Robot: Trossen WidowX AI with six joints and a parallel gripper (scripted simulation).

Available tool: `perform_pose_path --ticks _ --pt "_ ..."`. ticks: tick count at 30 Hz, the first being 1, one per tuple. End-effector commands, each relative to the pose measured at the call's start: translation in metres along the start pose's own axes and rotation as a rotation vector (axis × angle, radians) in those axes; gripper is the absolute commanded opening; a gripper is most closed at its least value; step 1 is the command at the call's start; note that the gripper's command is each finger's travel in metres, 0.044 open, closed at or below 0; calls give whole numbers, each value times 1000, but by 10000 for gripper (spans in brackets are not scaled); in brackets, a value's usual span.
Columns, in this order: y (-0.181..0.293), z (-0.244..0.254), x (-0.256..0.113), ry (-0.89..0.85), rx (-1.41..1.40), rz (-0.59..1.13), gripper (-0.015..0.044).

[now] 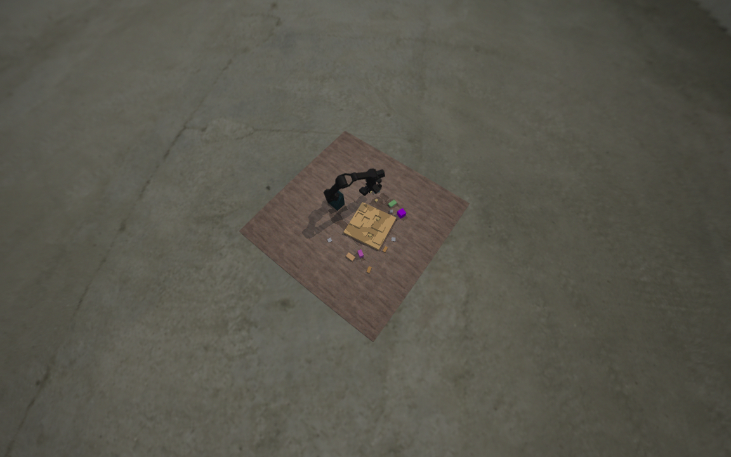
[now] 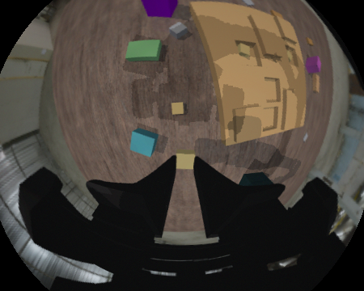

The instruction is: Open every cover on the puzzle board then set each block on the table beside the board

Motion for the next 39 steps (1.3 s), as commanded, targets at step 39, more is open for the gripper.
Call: perform_pose_path --ticks 39 --pt "1 -2 70 7 -3 -2 80"
Point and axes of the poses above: the point midway between the two fingers, 35 mm back from their tips, its own x axis out along the fingers, its own z axis across the jaws, y = z × x, the point moved 2 cm from there along -x, back along the fingers, and after that the axes turned 12 degrees about -x, right-handed, at the moved point
